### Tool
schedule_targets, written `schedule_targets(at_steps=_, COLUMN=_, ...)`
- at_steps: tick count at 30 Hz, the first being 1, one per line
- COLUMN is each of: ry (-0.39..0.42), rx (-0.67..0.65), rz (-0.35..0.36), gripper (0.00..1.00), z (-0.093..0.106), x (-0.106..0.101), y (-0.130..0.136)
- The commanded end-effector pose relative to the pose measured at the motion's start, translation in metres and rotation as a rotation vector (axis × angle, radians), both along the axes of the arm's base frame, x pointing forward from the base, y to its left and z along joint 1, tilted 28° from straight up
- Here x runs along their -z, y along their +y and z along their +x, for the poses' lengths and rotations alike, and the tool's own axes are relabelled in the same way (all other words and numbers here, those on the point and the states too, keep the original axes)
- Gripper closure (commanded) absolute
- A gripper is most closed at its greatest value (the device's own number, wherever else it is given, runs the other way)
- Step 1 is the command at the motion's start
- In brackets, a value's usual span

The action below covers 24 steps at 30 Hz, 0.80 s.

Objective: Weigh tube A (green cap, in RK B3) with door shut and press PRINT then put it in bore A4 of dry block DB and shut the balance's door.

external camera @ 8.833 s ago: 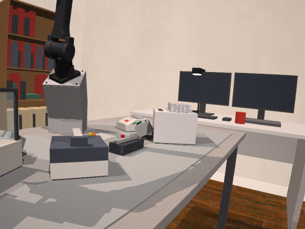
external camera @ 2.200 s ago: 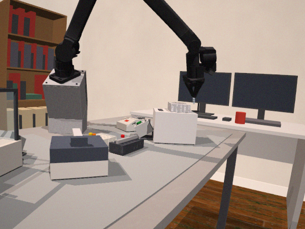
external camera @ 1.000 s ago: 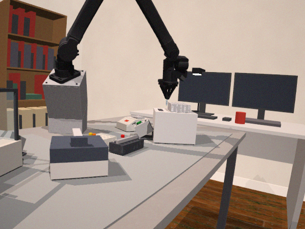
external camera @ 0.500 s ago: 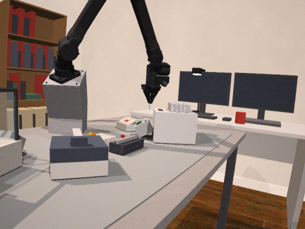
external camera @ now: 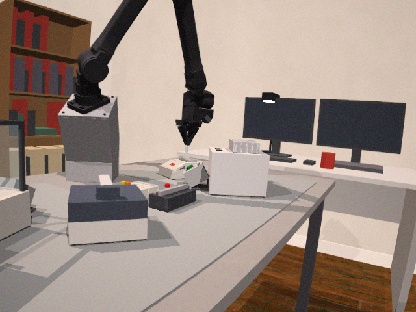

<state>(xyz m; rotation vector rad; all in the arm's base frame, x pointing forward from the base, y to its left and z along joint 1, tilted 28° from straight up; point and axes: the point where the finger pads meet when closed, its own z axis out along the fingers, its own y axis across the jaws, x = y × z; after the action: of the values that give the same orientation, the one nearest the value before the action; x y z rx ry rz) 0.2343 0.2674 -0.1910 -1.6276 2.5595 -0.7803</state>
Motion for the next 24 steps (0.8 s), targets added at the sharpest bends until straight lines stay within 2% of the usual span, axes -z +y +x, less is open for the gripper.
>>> schedule_targets(at_steps=1, ry=-0.043, rx=0.038, rz=0.068, gripper=0.91, z=0.022, x=-0.013, y=0.025)
schedule_targets(at_steps=16, ry=-0.018, rx=0.020, rz=0.026, gripper=0.91, z=0.014, x=-0.015, y=0.005)
schedule_targets(at_steps=24, ry=-0.020, rx=0.018, rz=0.030, gripper=0.91, z=0.016, x=-0.016, y=0.006)
